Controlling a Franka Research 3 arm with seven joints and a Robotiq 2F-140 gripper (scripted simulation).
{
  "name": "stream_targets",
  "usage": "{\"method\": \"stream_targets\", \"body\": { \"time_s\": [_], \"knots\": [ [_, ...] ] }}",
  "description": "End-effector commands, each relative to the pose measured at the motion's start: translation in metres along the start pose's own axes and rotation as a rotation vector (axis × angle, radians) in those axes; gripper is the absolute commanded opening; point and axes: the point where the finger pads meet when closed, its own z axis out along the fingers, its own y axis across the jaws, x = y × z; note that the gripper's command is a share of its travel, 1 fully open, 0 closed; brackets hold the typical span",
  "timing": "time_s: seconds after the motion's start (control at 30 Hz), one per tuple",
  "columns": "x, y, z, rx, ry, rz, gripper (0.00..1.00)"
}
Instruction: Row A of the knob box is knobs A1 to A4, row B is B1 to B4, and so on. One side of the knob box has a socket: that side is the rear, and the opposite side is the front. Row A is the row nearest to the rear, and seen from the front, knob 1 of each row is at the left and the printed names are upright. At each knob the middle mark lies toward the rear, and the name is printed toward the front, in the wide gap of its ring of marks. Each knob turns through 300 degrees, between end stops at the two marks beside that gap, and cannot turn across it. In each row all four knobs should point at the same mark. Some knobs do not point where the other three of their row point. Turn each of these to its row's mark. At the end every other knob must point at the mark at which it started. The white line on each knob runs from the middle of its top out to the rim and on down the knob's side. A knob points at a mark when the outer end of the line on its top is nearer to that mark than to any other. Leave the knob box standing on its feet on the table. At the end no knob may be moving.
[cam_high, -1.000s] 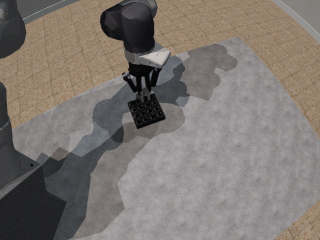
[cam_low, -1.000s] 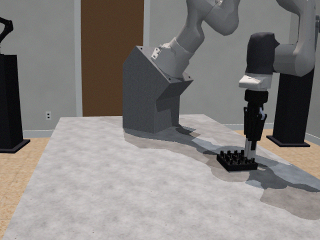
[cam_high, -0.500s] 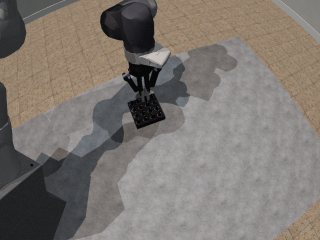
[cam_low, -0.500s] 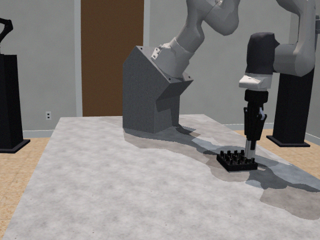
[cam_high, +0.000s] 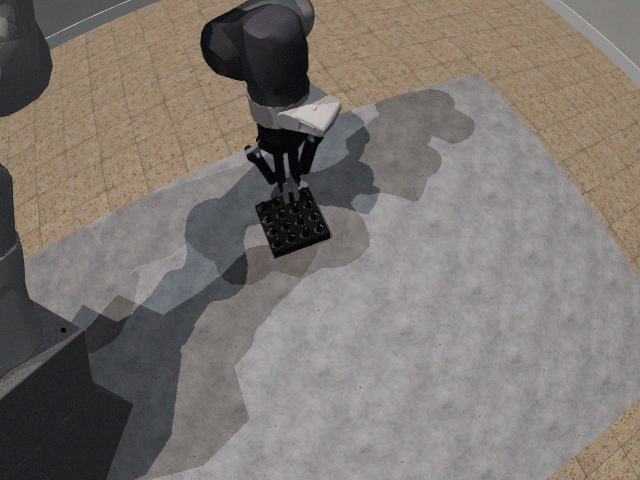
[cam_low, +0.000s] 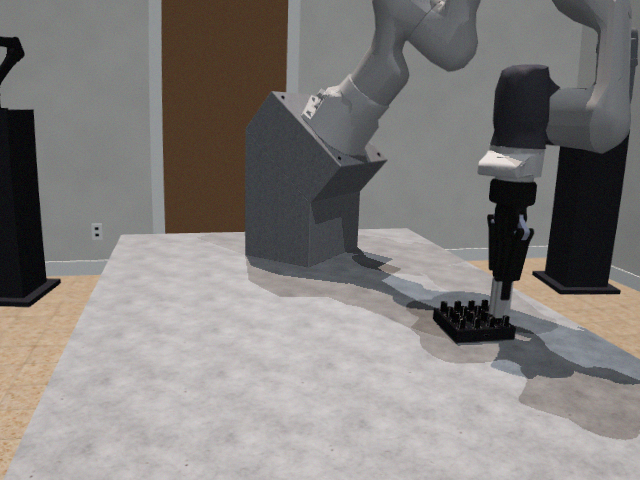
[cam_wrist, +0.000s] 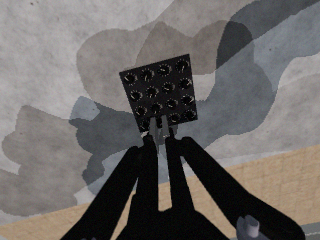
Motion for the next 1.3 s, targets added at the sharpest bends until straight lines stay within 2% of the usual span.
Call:
{"method": "stream_targets", "body": {
  "time_s": [0.0, 0.83, 1.27],
  "knots": [
    [-0.0004, -0.0001, 0.0004, 0.001, 0.001, -0.005, 0.05],
    [-0.0004, -0.0001, 0.0004, 0.001, 0.001, -0.035, 0.05],
    [-0.0004, -0.0001, 0.0004, 0.001, 0.001, -0.165, 0.05]
  ]
}}
